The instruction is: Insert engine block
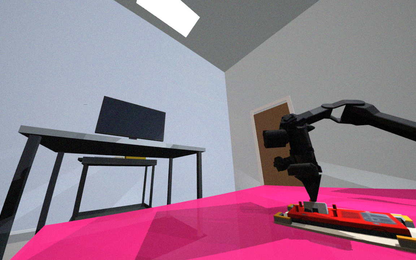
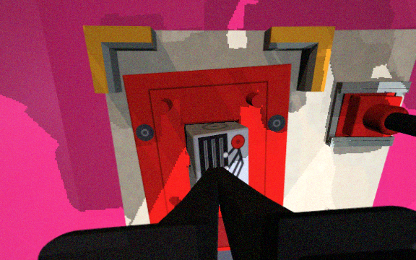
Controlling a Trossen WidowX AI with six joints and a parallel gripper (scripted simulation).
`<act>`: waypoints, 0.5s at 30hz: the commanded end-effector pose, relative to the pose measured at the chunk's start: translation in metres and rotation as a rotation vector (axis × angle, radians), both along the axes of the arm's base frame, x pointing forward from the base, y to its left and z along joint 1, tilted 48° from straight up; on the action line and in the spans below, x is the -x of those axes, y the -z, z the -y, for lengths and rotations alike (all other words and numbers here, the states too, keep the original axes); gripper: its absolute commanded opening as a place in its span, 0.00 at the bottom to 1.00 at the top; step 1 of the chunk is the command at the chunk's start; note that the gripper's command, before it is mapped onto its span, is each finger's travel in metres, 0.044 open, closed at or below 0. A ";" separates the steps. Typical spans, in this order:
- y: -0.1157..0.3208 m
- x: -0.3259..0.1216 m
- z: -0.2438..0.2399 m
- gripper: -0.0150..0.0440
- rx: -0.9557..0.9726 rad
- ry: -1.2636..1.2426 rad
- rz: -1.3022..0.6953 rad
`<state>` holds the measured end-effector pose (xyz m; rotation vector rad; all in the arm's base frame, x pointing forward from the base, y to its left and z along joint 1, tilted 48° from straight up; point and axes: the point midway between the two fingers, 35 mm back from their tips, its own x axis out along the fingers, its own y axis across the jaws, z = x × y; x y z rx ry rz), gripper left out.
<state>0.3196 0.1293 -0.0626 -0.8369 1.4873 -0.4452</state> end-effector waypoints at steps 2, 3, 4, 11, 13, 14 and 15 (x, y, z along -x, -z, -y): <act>0.000 0.000 0.002 0.25 0.004 -0.006 0.001; 0.001 0.000 0.002 0.25 0.004 -0.006 0.001; 0.001 0.000 0.002 0.25 0.004 -0.006 0.001; 0.001 -0.001 0.003 0.25 0.004 -0.006 0.001; 0.001 -0.001 0.003 0.25 0.004 -0.006 0.001; 0.001 -0.001 0.003 0.25 0.004 -0.006 0.001; 0.001 -0.001 0.003 0.25 0.004 -0.006 0.001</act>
